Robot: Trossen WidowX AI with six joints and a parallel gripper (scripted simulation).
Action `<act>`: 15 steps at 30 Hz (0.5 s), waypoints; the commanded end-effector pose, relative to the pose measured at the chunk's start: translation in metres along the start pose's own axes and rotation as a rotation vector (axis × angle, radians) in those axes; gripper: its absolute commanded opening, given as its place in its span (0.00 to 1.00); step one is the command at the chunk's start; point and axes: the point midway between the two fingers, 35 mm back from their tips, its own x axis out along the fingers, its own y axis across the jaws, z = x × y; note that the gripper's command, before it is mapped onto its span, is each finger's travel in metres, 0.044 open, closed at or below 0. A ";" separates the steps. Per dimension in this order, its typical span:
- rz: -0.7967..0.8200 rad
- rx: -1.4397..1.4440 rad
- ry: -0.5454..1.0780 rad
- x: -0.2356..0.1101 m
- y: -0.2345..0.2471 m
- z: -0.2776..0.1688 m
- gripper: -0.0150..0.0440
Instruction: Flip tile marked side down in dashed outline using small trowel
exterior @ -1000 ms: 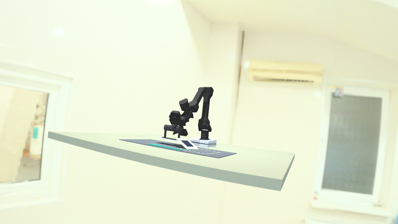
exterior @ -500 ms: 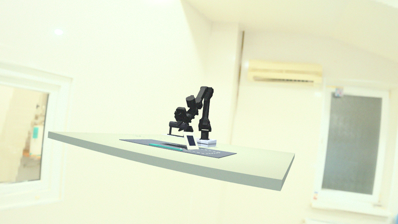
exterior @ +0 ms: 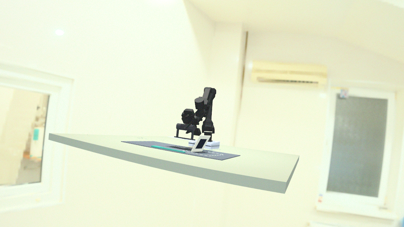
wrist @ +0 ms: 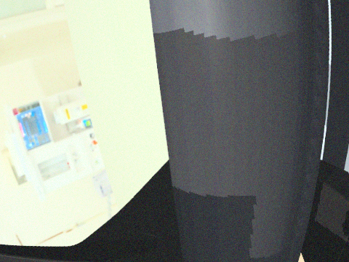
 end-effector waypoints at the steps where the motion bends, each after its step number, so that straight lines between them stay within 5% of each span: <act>1: 0.016 0.007 -0.002 -0.001 0.007 0.001 0.25; 15: 0.017 0.003 -0.005 -0.020 0.028 0.058 0.25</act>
